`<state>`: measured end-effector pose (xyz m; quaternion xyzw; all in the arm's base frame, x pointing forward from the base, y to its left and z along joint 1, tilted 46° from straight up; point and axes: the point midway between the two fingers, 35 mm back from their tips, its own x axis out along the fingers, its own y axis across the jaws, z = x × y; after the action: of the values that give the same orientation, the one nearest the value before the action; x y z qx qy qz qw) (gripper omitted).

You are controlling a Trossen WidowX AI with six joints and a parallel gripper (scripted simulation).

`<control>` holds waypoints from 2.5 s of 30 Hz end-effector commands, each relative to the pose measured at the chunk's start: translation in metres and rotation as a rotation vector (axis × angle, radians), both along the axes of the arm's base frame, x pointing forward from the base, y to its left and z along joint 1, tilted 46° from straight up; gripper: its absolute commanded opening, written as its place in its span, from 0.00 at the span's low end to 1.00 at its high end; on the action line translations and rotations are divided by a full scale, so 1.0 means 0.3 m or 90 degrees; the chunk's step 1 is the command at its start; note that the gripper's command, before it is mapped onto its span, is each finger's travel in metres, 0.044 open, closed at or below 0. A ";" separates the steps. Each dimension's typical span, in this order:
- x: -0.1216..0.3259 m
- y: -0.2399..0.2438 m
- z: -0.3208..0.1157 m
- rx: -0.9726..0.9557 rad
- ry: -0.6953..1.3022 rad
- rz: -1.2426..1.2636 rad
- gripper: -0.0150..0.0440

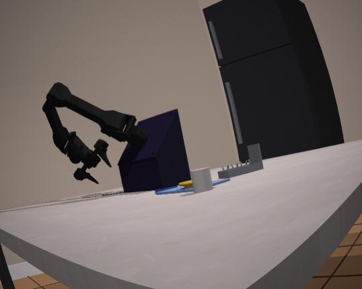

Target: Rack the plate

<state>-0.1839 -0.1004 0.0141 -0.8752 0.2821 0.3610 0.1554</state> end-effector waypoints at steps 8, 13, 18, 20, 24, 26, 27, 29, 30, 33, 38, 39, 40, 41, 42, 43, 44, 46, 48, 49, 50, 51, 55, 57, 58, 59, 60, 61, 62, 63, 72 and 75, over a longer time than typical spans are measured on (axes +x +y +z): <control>0.016 -0.027 -0.007 0.006 0.017 0.060 0.93; 0.029 -0.059 -0.005 -0.002 0.045 0.124 0.93; 0.044 -0.094 0.004 -0.019 0.078 0.195 0.93; 0.050 -0.108 0.008 -0.026 0.091 0.224 0.93; 0.063 -0.134 0.015 -0.040 0.114 0.275 0.93; 0.069 -0.146 0.018 -0.047 0.126 0.301 0.93; 0.073 -0.153 0.020 -0.051 0.131 0.314 0.93; 0.080 -0.165 0.024 -0.058 0.142 0.339 0.93; 0.083 -0.171 0.026 -0.062 0.148 0.352 0.93; 0.096 -0.193 0.032 -0.075 0.167 0.397 0.93; 0.121 -0.229 0.044 -0.099 0.198 0.473 0.93; 0.126 -0.236 0.046 -0.104 0.204 0.488 0.93; 0.131 -0.243 0.049 -0.109 0.210 0.503 0.93; 0.137 -0.250 0.051 -0.114 0.217 0.519 0.93; 0.142 -0.258 0.054 -0.119 0.223 0.534 0.93; 0.148 -0.265 0.056 -0.124 0.229 0.550 0.93; 0.154 -0.272 0.059 -0.130 0.235 0.565 0.93; 0.166 -0.286 0.064 -0.140 0.247 0.596 0.93; 0.178 -0.300 0.070 -0.151 0.259 0.628 0.93; 0.184 -0.307 0.073 -0.157 0.265 0.643 0.93; 0.191 -0.313 0.075 -0.163 0.271 0.659 0.93; 0.197 -0.320 0.078 -0.168 0.276 0.673 0.93; 0.222 -0.343 0.088 -0.189 0.297 0.729 0.93; 0.234 -0.355 0.094 -0.200 0.307 0.756 0.93; 0.241 -0.361 0.096 -0.205 0.312 0.770 0.93; 0.247 -0.366 0.099 -0.211 0.317 0.784 0.93; 0.254 -0.372 0.102 -0.216 0.322 0.798 0.93; 0.261 -0.378 0.105 -0.222 0.327 0.813 0.93; 0.269 -0.384 0.108 -0.229 0.332 0.828 0.93; 0.277 -0.390 0.111 -0.235 0.338 0.844 0.93; 0.357 -0.438 0.137 -0.290 0.380 0.976 0.93; 0.394 -0.451 0.142 -0.305 0.388 1.018 0.93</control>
<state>-0.0900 -0.2275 0.0585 -0.7004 -0.2905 0.5332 -0.3751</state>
